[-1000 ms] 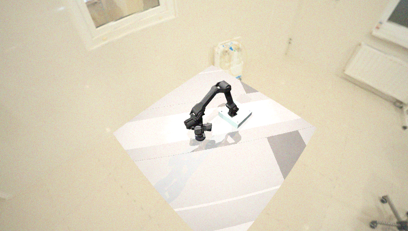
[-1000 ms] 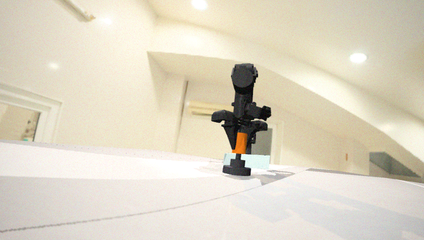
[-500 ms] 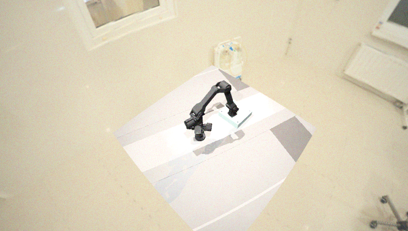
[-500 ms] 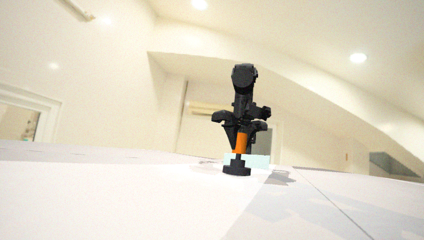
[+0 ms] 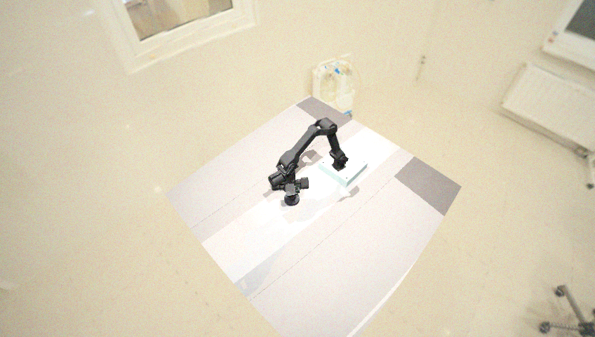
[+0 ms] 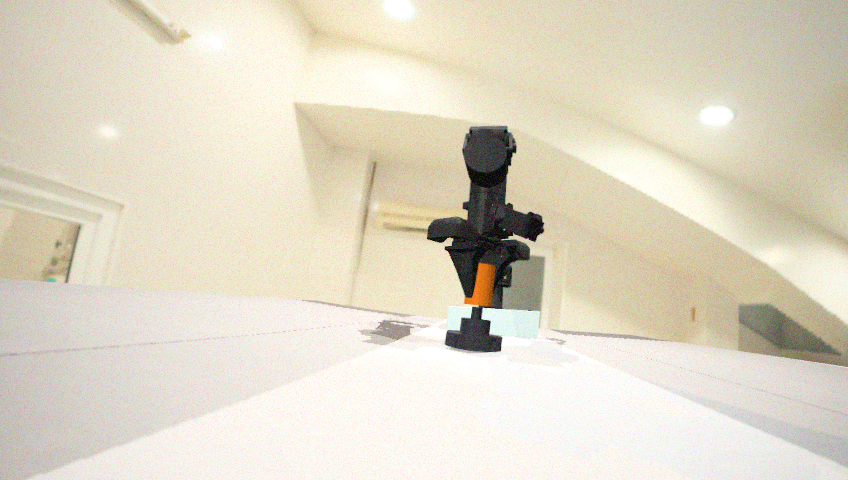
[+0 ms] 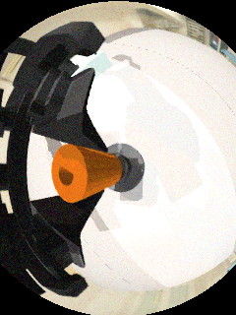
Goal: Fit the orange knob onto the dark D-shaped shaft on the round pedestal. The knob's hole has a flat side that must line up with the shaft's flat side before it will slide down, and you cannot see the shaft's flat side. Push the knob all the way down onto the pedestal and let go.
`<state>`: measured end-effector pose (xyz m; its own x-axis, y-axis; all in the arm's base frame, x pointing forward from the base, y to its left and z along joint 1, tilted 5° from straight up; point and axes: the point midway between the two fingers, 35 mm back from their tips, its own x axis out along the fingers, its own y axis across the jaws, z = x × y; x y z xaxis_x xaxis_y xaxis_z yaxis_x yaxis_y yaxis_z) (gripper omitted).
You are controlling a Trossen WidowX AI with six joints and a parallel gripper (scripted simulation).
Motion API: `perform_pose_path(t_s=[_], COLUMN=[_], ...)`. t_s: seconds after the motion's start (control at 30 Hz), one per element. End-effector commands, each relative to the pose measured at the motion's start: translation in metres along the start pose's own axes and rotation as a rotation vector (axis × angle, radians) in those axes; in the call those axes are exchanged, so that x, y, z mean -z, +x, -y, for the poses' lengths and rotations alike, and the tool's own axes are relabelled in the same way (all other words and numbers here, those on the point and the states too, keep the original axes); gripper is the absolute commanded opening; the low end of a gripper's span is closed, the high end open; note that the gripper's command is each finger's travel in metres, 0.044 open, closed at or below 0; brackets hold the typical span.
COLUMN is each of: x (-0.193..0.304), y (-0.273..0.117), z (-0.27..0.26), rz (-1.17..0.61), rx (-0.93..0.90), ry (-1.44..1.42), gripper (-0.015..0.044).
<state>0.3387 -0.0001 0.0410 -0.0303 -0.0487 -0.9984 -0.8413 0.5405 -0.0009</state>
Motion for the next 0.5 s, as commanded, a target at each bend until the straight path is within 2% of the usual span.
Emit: perform_pose_path(t_s=[0.0,0.47], x=[0.0005,0.0008], y=[0.002,0.0035], z=[0.0001,-0.0004], rz=[-0.002,-0.002], rx=[0.001,0.001], ry=[-0.047,-0.047], gripper=[0.0,0.0])
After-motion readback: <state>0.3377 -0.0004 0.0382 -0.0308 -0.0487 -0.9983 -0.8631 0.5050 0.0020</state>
